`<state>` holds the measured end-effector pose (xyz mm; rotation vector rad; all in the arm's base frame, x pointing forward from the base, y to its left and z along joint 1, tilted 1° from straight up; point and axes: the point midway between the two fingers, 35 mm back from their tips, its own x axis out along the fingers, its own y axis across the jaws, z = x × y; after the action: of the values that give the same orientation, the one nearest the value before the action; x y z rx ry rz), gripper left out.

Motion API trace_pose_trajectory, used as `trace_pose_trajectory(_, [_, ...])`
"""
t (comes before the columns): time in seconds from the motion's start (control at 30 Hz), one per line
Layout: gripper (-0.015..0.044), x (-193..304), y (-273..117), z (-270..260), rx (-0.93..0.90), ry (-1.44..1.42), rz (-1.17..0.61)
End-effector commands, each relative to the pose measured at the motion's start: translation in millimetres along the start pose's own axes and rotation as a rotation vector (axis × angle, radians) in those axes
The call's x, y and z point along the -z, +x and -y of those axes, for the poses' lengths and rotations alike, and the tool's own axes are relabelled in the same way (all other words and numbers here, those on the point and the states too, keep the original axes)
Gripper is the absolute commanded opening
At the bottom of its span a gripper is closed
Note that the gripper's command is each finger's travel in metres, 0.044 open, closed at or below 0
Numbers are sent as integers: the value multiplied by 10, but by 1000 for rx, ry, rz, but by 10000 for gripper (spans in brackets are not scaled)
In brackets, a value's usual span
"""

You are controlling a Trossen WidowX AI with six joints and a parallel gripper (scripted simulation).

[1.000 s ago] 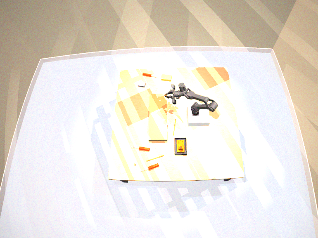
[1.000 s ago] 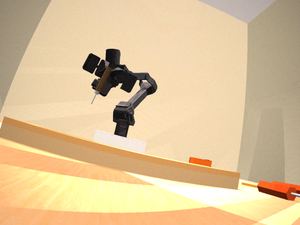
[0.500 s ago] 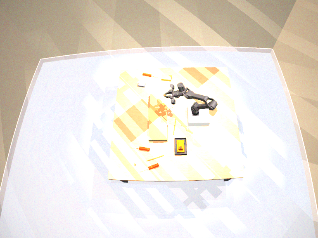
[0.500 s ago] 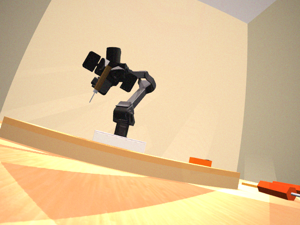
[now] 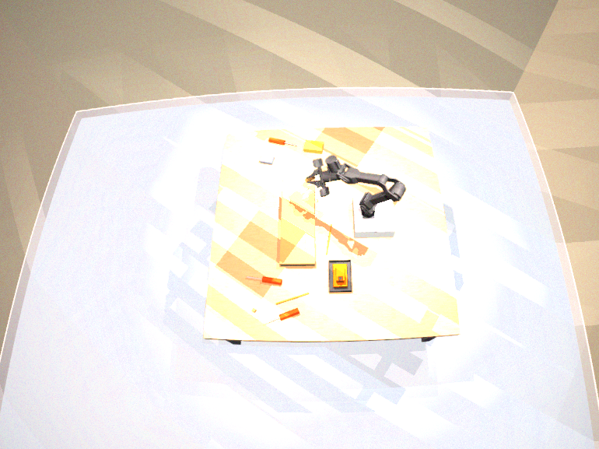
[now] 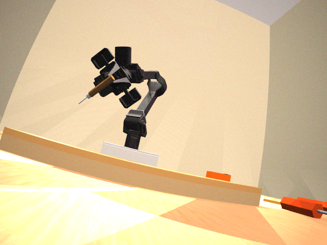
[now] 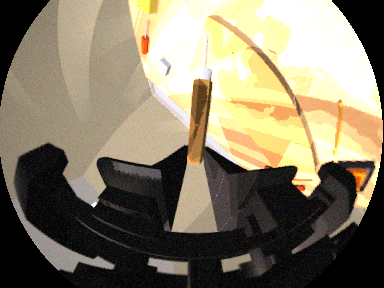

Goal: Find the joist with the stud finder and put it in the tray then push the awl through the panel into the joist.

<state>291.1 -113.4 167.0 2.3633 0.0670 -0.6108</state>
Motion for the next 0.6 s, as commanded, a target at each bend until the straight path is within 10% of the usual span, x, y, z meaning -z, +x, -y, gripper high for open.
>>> trace_pose_trajectory(0.0, [0, -42, 66, -21, 14, -134, 62])
trace_pose_trajectory(0.57, [0, -266, 295, -12, 191, -744, 314])
